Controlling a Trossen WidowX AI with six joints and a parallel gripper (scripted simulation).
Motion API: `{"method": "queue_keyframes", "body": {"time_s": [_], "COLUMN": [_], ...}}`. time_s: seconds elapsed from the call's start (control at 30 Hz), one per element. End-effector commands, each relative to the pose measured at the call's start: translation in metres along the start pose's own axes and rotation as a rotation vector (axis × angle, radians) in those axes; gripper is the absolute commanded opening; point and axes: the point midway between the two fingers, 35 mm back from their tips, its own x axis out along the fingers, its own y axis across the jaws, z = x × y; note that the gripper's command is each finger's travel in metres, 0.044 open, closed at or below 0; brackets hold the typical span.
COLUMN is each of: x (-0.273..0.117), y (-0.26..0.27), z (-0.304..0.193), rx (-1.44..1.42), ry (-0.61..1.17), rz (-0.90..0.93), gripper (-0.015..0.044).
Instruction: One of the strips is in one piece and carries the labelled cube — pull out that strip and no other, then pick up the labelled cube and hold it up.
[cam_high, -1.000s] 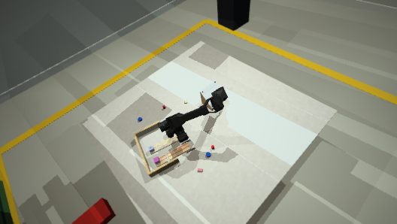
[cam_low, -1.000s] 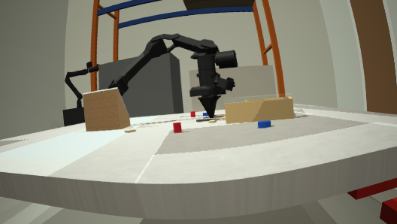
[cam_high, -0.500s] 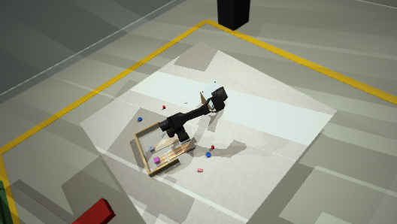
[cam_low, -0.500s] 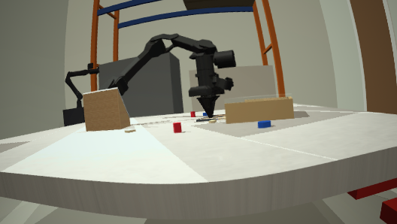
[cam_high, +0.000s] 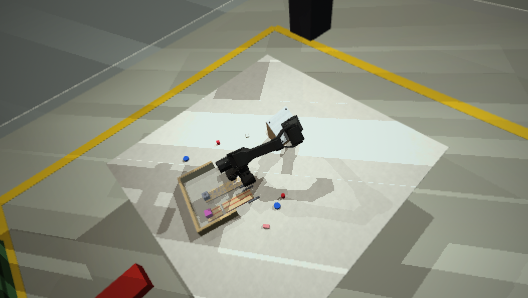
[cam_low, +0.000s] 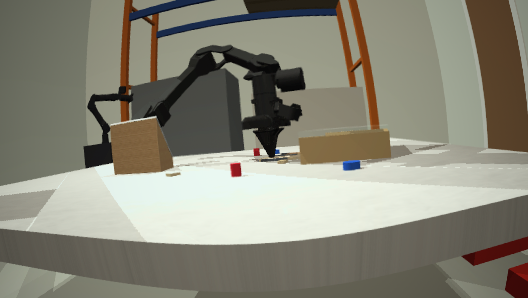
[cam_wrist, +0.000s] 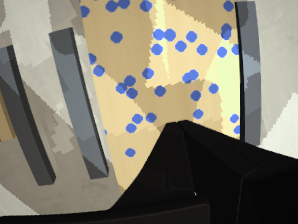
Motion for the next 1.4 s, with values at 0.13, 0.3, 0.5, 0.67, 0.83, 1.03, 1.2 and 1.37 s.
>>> {"method": "queue_keyframes", "body": {"time_s": [0.13, 0.3, 0.5, 0.67, 0.83, 1.03, 1.2, 1.37], "x": [0.005, 0.005, 0.006, 0.006, 0.006, 0.006, 0.006, 0.006], "y": [-0.001, -0.002, -0.002, -0.002, -0.002, -0.003, -0.003, -0.003], "z": [-0.017, -0.025, -0.034, -0.041, -0.049, -0.058, -0.066, -0.073], "rx": [0.011, 0.012, 0.012, 0.012, 0.013, 0.013, 0.013, 0.013], "ry": [0.018, 0.019, 0.019, 0.019, 0.02, 0.02, 0.02, 0.021], "rz": [0.0, 0.0, 0.0, 0.0, 0.0, 0.0, 0.0, 0.0], "gripper": [0.0, 0.0, 0.0, 0.0, 0.0, 0.0, 0.0, 0.0]}}
